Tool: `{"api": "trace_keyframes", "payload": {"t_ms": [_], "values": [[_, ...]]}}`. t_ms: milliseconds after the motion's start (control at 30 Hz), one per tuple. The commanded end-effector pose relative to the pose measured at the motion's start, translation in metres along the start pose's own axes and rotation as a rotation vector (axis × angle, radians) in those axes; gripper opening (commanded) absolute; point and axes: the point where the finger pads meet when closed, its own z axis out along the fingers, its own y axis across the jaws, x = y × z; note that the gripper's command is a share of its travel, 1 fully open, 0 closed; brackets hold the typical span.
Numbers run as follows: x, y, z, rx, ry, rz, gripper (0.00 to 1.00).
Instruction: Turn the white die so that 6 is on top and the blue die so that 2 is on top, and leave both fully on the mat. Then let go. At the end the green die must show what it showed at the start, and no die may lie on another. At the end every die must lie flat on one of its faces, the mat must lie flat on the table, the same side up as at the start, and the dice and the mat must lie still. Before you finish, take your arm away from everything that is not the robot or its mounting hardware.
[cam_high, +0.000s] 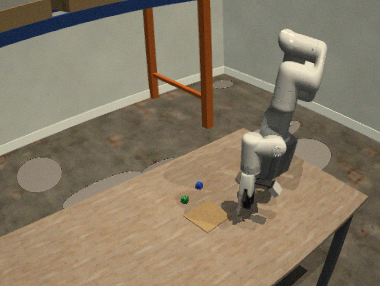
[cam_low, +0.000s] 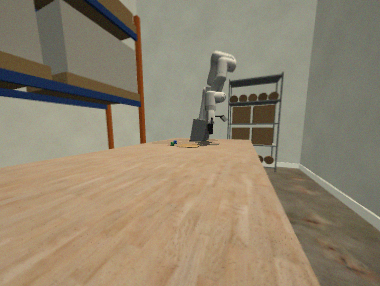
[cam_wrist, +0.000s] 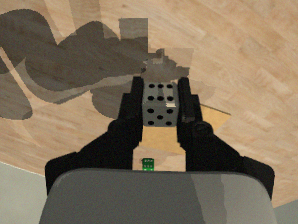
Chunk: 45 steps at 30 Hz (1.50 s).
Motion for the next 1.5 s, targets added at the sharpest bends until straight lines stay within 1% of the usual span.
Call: {"api": "trace_keyframes", "payload": {"t_ms": [0, 200, 500, 567, 633, 700, 767, 833, 867, 900, 967, 1267, 1367, 1467], "values": [[0.001, 0.001, -0.014, 0.018, 0.000, 0.001, 0.21], [0.001, 0.002, -0.019, 0.018, 0.000, 0.001, 0.21], [0.001, 0.002, -0.019, 0.018, 0.000, 0.004, 0.21], [0.001, 0.002, -0.017, 0.018, -0.001, 0.059, 0.21], [0.002, 0.003, -0.014, 0.017, -0.002, 0.197, 0.21], [0.002, 0.003, -0.014, 0.017, -0.002, 0.197, 0.21], [0.004, 0.004, -0.010, 0.017, -0.003, 0.336, 0.21], [0.004, 0.005, -0.009, 0.017, -0.003, 0.370, 0.21], [0.004, 0.005, -0.008, 0.017, -0.003, 0.437, 0.21], [0.004, 0.005, -0.008, 0.017, -0.004, 0.447, 0.21], [0.005, 0.006, -0.005, 0.016, -0.004, 0.545, 0.21], [0.005, 0.005, -0.004, 0.016, 0.006, 0.566, 0.21], [0.004, 0.004, -0.005, 0.013, 0.035, 0.567, 0.21], [0.004, 0.004, -0.005, -0.001, 0.086, 0.567, 0.21]]}}
